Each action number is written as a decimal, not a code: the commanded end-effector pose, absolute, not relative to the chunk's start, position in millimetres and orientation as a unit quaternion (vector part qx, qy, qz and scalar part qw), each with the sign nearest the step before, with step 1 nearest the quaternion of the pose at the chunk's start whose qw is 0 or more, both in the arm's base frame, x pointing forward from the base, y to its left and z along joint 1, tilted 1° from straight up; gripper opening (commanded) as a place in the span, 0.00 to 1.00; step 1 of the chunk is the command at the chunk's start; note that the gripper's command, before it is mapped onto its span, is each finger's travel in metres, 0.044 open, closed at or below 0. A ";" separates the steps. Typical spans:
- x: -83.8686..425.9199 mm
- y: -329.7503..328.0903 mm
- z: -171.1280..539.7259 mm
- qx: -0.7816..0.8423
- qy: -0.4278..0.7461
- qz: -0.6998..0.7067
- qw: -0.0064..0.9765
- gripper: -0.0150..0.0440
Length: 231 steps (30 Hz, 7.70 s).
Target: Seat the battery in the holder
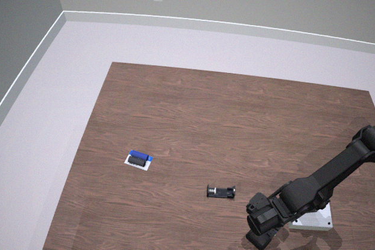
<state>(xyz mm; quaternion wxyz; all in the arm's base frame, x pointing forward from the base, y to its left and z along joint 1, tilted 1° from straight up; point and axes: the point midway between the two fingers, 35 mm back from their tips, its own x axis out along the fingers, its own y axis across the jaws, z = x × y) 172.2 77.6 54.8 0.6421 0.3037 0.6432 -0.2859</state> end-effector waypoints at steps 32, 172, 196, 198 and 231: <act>289.8 -82.1 75.7 0.049 0.698 -0.040 0.713 0.39; 308.8 -83.4 10.1 0.071 0.805 -0.027 0.589 0.39; 304.7 -82.9 7.3 0.068 0.770 -0.030 0.634 0.39; 304.4 -82.8 7.1 0.068 0.767 -0.030 0.638 0.39; 294.9 -81.2 4.3 0.062 0.729 -0.033 0.680 0.39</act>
